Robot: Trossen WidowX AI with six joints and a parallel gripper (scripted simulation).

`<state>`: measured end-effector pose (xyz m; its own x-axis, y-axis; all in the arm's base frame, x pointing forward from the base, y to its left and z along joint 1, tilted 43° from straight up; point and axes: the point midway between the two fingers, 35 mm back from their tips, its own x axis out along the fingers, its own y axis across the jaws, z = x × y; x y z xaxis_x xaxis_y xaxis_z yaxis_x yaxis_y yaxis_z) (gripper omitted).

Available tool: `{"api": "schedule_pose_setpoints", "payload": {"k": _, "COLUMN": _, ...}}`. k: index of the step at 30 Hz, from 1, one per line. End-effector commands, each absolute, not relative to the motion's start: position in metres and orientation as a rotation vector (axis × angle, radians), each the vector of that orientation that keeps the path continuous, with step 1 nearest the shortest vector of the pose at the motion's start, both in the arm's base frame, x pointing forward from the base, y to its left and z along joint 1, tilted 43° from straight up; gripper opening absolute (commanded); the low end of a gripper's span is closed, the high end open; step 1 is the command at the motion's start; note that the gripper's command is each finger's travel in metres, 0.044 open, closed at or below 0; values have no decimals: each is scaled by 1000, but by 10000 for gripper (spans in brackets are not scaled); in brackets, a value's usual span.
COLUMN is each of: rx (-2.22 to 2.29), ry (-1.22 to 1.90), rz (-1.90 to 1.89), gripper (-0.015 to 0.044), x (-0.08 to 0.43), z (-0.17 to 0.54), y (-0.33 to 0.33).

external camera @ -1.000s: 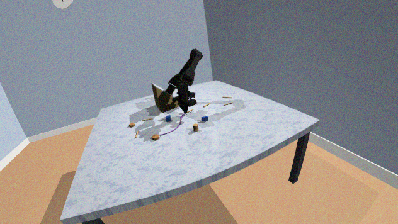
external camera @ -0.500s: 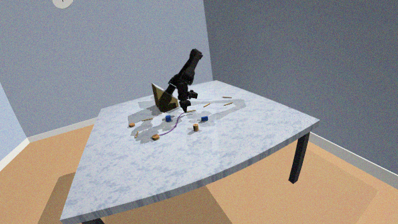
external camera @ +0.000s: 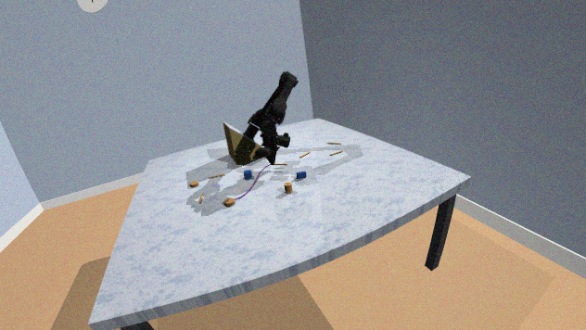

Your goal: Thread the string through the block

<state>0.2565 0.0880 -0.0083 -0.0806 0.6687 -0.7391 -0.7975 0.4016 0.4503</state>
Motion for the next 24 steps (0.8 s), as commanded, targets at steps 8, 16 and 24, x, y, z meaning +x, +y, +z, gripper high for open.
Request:
{"api": "schedule_pose_setpoints", "payload": {"k": 8, "rx": 141, "ry": 1327, "rz": 987, "gripper": 0, "x": 257, "z": -6, "y": 85}}
{"api": "schedule_pose_setpoints", "payload": {"k": 16, "rx": 359, "ry": 1464, "rz": 792, "gripper": 0, "x": 257, "z": -4, "y": 83}}
{"api": "schedule_pose_setpoints", "payload": {"k": 24, "rx": 575, "ry": 1580, "rz": 581, "gripper": 0, "x": 258, "z": -2, "y": 81}}
